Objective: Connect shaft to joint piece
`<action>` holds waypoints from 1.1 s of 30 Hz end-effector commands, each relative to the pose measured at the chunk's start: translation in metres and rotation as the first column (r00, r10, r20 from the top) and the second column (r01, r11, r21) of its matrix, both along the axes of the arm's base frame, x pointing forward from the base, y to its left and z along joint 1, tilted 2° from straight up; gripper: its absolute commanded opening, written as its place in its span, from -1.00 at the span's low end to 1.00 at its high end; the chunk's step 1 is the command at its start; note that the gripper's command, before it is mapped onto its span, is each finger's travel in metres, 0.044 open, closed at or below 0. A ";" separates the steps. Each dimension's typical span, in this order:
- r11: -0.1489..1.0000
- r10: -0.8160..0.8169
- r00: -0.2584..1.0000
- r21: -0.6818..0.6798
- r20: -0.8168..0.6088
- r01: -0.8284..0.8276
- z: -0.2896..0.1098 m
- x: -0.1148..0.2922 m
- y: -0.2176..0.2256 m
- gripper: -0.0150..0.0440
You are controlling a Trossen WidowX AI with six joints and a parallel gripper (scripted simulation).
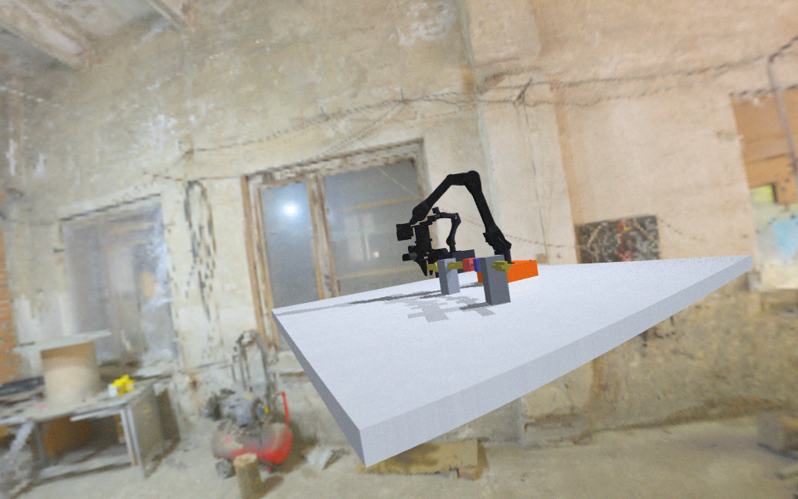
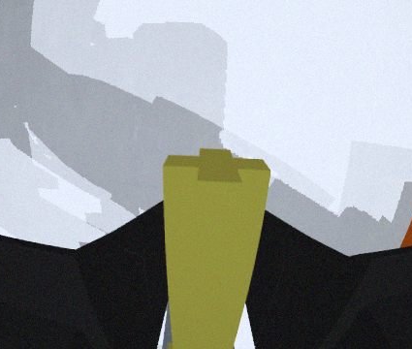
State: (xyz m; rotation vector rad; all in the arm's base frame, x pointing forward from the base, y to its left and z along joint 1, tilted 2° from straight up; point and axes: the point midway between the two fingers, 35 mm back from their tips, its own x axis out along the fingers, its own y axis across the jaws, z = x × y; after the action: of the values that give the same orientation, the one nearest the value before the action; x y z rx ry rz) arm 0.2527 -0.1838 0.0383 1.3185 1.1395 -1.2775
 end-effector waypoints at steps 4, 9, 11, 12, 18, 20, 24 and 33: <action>1.000 0.000 1.000 0.005 0.004 0.000 -0.001 0.002 0.013 -0.49; 1.000 0.000 1.000 0.006 0.004 0.000 -0.001 0.003 0.021 -0.49; 1.000 0.000 1.000 0.007 0.004 0.000 -0.001 0.003 0.024 -0.49; 1.000 0.000 1.000 0.007 0.004 0.000 -0.001 0.003 0.025 -0.49; 1.000 0.000 1.000 0.002 0.000 0.000 0.000 0.003 0.021 -0.49; 1.000 0.000 1.000 0.002 0.000 0.000 0.000 0.003 0.021 -0.49; 1.000 0.000 1.000 0.002 0.000 0.000 0.000 0.003 0.021 -0.49; 1.000 0.000 1.000 0.002 0.000 0.000 0.000 0.003 0.021 -0.18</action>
State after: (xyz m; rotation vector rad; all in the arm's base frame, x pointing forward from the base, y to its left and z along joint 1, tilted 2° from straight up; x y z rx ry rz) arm 0.2553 -0.1625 0.0384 1.3211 1.1389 -1.2778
